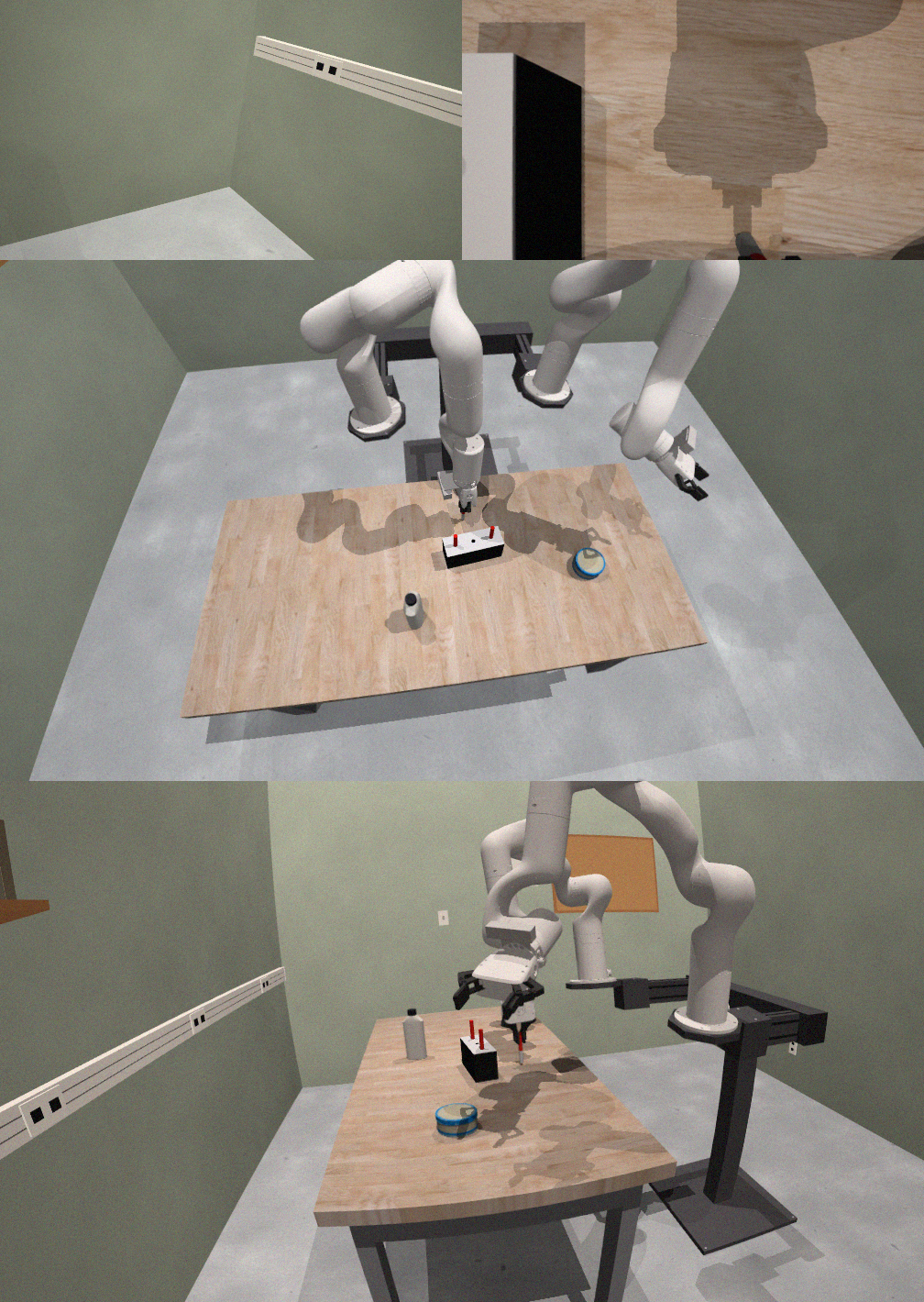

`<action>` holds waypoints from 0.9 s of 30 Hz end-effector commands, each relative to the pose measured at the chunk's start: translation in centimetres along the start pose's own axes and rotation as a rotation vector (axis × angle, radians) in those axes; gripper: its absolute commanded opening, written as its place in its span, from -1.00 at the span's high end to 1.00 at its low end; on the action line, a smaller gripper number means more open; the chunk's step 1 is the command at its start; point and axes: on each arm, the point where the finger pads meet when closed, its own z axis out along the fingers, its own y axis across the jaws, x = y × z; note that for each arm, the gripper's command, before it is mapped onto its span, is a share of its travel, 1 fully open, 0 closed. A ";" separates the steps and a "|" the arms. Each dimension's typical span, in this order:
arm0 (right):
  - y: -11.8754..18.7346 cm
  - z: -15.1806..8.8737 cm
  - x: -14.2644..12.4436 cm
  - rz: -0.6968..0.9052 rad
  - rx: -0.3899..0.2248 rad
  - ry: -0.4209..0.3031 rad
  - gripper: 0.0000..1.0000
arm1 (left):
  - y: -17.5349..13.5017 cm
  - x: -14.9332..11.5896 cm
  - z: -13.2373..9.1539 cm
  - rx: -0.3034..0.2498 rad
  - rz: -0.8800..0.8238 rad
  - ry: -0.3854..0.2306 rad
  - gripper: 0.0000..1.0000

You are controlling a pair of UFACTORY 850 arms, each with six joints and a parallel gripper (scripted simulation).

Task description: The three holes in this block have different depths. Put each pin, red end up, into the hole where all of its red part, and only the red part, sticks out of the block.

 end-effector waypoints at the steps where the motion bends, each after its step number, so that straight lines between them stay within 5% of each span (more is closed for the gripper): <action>1: -0.1 -0.3 0.0 0.000 0.003 -0.001 1.00 | 0.1 0.1 0.0 -0.001 -0.001 0.002 -1.00; 27: 0.0 -2.0 0.0 0.001 0.016 -0.004 1.00 | 0.1 0.1 0.0 -0.001 -0.001 0.002 -1.00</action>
